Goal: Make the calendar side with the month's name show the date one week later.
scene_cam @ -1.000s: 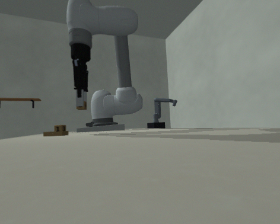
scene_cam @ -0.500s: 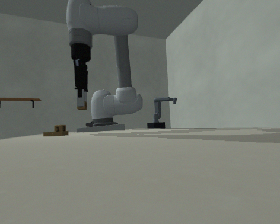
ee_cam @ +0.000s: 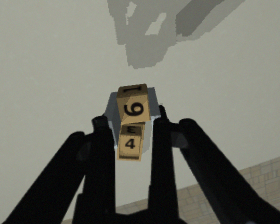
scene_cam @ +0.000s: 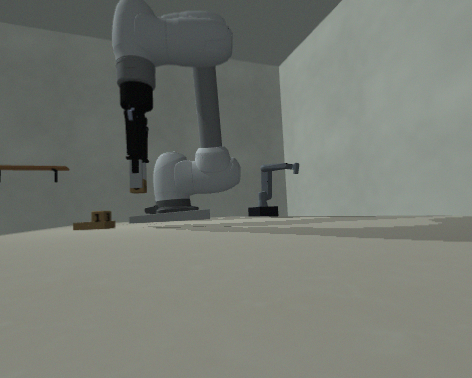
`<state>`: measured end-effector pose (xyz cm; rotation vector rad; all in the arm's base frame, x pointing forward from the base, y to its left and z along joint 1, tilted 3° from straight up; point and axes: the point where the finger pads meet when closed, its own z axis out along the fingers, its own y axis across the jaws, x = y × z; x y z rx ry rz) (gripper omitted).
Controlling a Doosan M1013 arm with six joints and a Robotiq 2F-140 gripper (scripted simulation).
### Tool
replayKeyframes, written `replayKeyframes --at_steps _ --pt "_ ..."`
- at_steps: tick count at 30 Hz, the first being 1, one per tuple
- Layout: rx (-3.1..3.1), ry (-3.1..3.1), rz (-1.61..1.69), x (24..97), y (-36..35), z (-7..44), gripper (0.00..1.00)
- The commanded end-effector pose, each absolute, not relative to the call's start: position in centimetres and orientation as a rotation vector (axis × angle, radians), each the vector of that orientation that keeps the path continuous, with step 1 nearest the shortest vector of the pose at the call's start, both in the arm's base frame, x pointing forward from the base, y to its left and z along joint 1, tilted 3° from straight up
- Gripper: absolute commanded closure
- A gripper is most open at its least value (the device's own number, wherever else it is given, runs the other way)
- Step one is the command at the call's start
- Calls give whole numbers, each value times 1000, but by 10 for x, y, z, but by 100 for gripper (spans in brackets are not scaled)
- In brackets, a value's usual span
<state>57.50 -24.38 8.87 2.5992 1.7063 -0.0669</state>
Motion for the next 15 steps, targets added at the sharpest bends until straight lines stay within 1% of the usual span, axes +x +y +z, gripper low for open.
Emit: replayKeyframes --at_steps 1,6,8,15 --pt "2599 1706 -66 575 -244 78 75" --pt "2599 1706 -66 574 -246 53 75" --pt "2599 1706 -66 574 -246 53 75" --pt "2599 1706 -66 574 -247 24 75"
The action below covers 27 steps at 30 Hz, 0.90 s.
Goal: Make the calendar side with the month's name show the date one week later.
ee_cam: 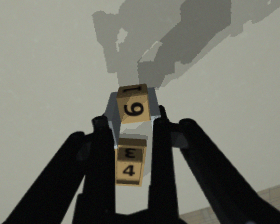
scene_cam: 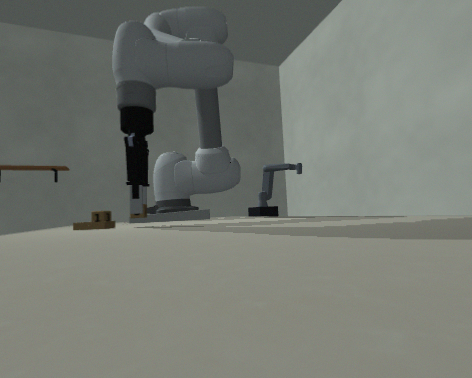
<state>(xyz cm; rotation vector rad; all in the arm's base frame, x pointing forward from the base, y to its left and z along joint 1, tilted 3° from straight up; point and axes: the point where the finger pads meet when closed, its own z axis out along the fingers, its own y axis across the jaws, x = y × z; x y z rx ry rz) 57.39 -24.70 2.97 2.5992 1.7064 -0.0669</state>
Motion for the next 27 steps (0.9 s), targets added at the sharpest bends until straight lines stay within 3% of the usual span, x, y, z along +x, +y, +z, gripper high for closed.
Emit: replayKeyframes --at_steps 1,27 --pt "2599 1706 -66 574 -247 22 75" --pt "2599 1706 -66 574 -248 13 75"
